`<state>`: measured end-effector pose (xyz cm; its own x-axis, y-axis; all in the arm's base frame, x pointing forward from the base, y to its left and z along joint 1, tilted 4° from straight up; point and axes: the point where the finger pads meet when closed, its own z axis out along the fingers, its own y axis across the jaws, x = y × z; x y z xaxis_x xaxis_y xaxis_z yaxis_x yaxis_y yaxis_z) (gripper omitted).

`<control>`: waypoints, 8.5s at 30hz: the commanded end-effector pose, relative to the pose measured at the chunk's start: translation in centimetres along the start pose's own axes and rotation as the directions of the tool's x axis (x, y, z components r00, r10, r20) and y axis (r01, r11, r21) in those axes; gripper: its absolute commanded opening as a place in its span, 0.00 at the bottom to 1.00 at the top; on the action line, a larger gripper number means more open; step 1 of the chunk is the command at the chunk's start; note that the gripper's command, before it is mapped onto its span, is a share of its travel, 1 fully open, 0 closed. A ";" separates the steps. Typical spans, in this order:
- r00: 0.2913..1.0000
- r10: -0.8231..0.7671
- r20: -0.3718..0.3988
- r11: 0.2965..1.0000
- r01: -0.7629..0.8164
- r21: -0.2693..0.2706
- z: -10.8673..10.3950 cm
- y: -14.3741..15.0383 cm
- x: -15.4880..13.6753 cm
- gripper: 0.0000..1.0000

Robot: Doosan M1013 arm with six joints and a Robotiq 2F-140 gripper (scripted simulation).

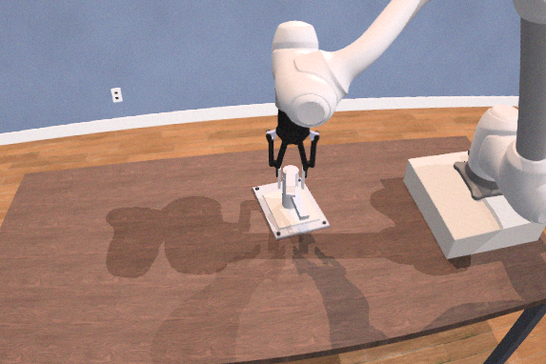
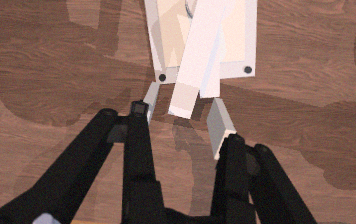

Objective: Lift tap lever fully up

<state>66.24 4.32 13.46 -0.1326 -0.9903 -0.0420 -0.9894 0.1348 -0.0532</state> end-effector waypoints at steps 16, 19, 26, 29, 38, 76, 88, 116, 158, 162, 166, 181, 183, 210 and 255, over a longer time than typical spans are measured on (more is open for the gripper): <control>1.000 0.000 0.000 1.000 0.000 0.000 0.0 0.0 0.0 0.37; 1.000 0.000 0.000 1.000 0.000 0.000 0.0 0.0 0.0 0.37; 1.000 0.000 0.000 1.000 0.000 0.000 0.0 0.0 0.0 0.37; 1.000 0.000 0.000 1.000 0.000 0.000 0.0 0.0 0.0 0.37; 1.000 0.000 0.000 1.000 0.000 0.000 0.1 0.0 0.0 0.37; 1.000 0.000 0.000 1.000 0.000 0.000 3.8 0.0 0.0 0.37; 1.000 0.000 0.000 1.000 0.000 0.000 4.5 0.0 0.0 0.37; 1.000 0.000 0.000 1.000 0.000 0.000 4.7 0.0 0.0 0.37; 1.000 0.000 0.000 1.000 0.000 0.000 4.7 0.0 0.0 0.00; 1.000 0.000 0.000 1.000 0.000 0.000 4.7 0.0 0.0 0.00; 1.000 0.000 0.000 1.000 0.000 0.000 4.7 0.0 0.0 0.00; 1.000 0.000 0.000 1.000 0.000 0.000 4.7 0.0 0.0 0.00; 1.000 0.000 0.000 1.000 0.000 0.000 4.7 0.0 0.0 0.00; 1.000 0.000 0.000 1.000 0.000 0.000 4.1 0.0 0.1 0.00; 1.000 0.000 0.000 1.000 0.000 0.000 1.0 0.0 1.3 0.00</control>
<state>66.12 3.05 12.38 -0.1327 -0.9903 -0.0422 -0.9894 0.1348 -0.0531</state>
